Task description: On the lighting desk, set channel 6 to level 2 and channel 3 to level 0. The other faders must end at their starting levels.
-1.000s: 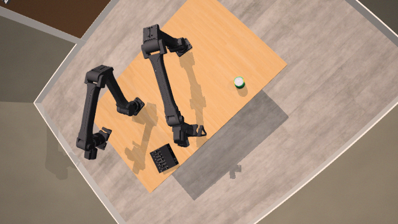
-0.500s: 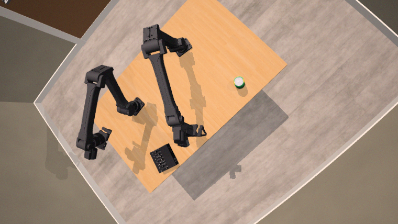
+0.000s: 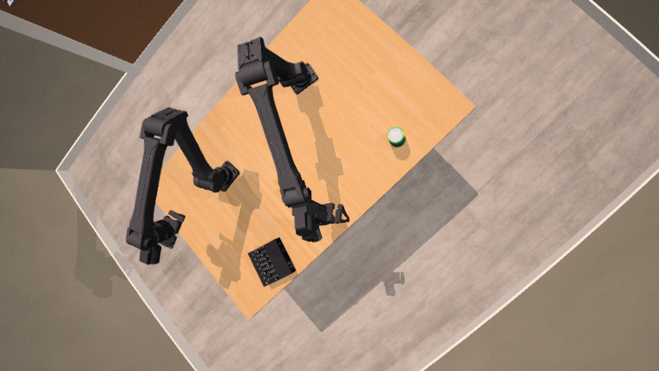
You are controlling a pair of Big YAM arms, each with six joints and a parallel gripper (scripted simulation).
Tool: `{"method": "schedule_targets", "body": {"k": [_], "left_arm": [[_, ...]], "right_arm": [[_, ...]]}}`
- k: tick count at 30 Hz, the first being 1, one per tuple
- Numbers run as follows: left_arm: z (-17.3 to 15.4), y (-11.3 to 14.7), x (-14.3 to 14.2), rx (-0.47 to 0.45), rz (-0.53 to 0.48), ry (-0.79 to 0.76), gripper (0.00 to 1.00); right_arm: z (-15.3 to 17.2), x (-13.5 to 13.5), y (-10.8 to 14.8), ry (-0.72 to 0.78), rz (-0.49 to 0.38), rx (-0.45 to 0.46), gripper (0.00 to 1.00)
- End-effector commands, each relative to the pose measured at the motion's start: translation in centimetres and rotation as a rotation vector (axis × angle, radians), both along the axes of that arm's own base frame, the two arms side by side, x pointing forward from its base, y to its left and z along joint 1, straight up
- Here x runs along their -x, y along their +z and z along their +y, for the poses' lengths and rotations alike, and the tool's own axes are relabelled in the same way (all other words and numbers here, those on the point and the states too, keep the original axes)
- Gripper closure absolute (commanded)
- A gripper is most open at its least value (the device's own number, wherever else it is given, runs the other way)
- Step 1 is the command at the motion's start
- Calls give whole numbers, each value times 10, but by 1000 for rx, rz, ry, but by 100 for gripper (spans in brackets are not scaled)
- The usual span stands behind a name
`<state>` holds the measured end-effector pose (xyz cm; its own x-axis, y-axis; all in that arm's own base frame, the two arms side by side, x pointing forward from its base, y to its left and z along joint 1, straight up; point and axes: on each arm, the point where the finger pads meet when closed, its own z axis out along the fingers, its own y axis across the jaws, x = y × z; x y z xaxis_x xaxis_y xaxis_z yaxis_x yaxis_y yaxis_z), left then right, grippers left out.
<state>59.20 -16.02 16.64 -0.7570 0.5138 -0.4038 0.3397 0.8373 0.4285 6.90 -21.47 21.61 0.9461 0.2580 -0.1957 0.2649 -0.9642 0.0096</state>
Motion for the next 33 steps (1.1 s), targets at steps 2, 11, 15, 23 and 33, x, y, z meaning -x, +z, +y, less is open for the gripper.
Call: {"method": "schedule_targets", "body": {"k": [2, 11, 15, 23, 33], "left_arm": [[28, 24, -11, 41, -67, 58, 0], [94, 43, -22, 81, -126, 170, 0], [126, 52, -25, 98, -157, 224, 0], [232, 81, -20, 143, -263, 394, 0], [355, 118, 11, 171, -404, 590, 0]], "right_arm": [[-7, -3, 12, 0, -14, 30, 0], [-7, -3, 12, 0, -14, 30, 0], [-7, -3, 12, 0, -14, 30, 0], [-7, -3, 12, 0, -14, 30, 0], [-7, -3, 12, 0, -14, 30, 0]]}}
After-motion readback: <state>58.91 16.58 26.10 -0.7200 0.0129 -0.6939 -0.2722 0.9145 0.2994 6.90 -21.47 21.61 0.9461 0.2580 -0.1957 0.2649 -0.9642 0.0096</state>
